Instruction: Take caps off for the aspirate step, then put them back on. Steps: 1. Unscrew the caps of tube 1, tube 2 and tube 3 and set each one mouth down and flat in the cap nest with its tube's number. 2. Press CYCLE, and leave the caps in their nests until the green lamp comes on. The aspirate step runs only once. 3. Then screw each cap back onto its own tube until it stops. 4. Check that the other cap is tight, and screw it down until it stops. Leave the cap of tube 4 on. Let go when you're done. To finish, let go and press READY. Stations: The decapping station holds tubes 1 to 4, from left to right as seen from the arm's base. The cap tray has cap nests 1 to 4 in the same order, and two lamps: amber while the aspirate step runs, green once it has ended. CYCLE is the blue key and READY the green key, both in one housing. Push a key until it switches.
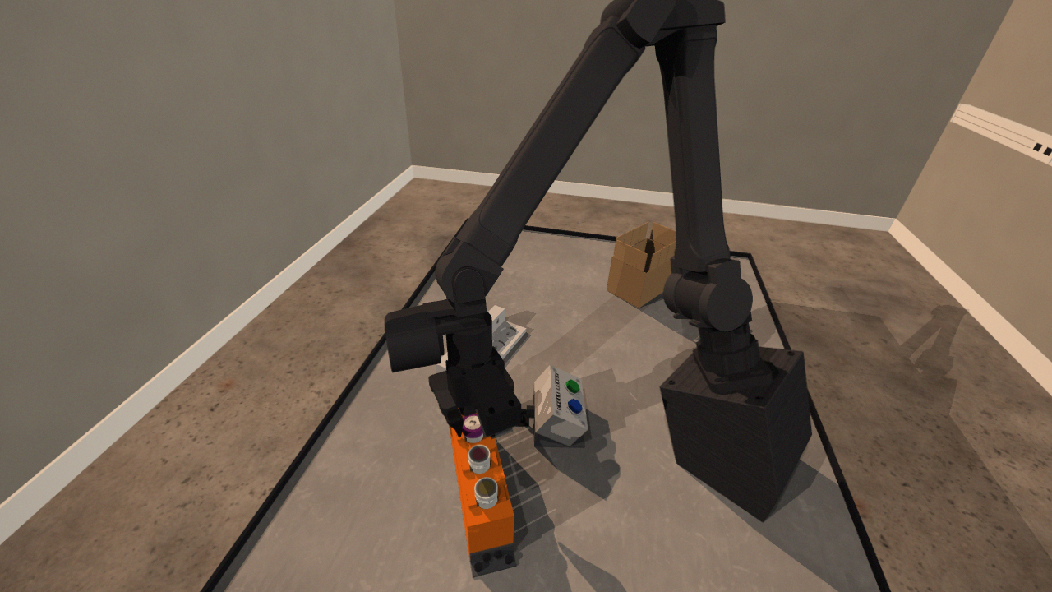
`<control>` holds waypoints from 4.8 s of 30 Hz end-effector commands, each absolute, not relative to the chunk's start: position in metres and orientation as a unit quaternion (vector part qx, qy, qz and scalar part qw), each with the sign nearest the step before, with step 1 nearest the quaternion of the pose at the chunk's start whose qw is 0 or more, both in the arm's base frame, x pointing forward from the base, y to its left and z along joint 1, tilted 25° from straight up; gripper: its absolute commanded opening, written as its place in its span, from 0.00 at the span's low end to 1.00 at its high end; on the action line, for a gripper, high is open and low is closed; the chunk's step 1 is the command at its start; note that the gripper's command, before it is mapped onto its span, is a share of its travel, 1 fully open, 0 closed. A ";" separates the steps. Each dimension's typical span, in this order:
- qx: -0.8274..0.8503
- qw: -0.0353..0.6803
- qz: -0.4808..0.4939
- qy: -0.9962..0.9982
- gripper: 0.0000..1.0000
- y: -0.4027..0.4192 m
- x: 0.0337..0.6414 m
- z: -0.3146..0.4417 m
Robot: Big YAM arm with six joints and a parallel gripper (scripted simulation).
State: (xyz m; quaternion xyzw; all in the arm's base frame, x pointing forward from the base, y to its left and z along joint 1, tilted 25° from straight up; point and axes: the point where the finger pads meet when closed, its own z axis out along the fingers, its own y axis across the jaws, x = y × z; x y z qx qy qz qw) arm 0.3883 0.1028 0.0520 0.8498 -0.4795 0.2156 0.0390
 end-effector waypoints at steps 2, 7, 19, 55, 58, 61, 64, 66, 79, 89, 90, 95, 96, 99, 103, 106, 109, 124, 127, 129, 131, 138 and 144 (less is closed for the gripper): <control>0.826 0.025 0.220 -0.519 0.49 0.102 0.398 0.052; 0.755 0.001 0.221 -0.617 0.49 0.101 0.397 0.052; 0.586 -0.061 0.215 -0.779 0.49 0.107 0.397 0.059; -0.029 -0.173 0.137 -0.975 0.49 0.101 0.396 0.052; -0.112 -0.183 0.123 -0.969 0.49 0.099 0.396 0.051; -0.189 -0.193 0.107 -0.957 0.49 0.100 0.395 0.051; -0.230 -0.197 0.098 -0.948 0.49 0.100 0.395 0.052; -0.270 -0.201 0.090 -0.937 0.49 0.099 0.394 0.052; -0.514 -0.219 0.030 -0.829 0.49 0.100 0.395 0.053; -0.560 -0.221 0.017 -0.798 0.49 0.101 0.395 0.055; -0.553 -0.224 0.010 -0.802 0.49 0.106 0.397 0.060; -0.553 -0.224 0.010 -0.802 0.00 0.106 0.397 0.060; -0.553 -0.224 0.010 -0.802 0.00 0.106 0.397 0.060; -0.553 -0.224 0.010 -0.802 0.00 0.106 0.397 0.060; -0.553 -0.224 0.010 -0.802 0.00 0.106 0.397 0.060; -0.553 -0.224 0.010 -0.802 0.00 0.106 0.397 0.060; -0.508 -0.219 0.029 -0.832 0.00 0.103 0.394 0.058; -0.216 -0.200 0.095 -0.951 0.00 0.104 0.395 0.060; -0.144 -0.193 0.110 -0.964 0.00 0.104 0.395 0.060; -0.096 -0.187 0.119 -0.970 0.00 0.104 0.395 0.060; -0.048 -0.181 0.128 -0.974 0.00 0.103 0.395 0.060; 0.111 -0.157 0.156 -0.969 0.00 0.103 0.394 0.060; 0.217 -0.139 0.173 -0.951 0.00 0.102 0.395 0.061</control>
